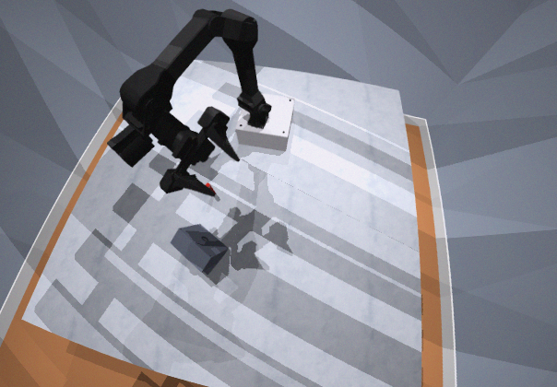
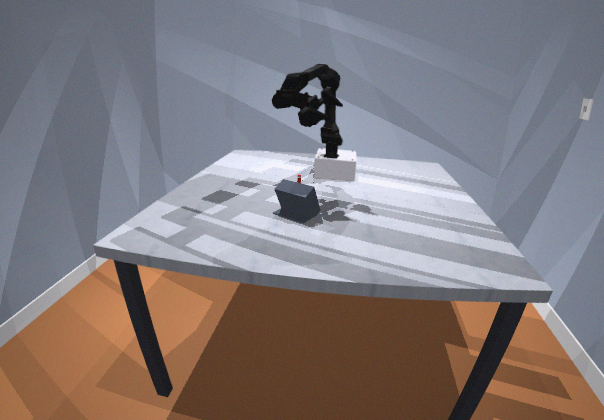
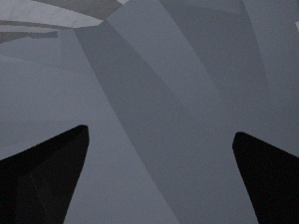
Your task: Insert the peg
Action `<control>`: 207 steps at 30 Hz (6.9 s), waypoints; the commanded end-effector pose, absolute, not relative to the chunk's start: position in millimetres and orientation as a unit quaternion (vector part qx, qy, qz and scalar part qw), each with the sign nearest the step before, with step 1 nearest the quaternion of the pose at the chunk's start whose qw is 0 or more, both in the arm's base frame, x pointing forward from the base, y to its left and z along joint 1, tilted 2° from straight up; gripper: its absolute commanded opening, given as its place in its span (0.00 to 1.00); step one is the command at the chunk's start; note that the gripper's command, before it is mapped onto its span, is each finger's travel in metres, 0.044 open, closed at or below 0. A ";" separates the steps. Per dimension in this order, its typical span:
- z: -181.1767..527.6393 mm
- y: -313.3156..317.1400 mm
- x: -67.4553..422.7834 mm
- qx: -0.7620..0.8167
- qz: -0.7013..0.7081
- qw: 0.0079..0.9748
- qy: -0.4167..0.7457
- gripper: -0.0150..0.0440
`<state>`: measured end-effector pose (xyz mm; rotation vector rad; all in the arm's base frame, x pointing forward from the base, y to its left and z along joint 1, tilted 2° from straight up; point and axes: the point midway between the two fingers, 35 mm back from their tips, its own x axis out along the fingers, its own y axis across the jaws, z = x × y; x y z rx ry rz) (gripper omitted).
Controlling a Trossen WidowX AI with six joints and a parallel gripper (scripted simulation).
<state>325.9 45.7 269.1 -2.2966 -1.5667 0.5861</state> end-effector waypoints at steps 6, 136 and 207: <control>252.0 44.2 326.0 -0.807 0.204 0.081 -0.548 1.00; -11.1 -68.1 296.0 -0.147 0.133 -0.710 -0.676 0.60; 38.2 -51.6 320.4 -0.036 0.118 -0.783 -0.609 0.25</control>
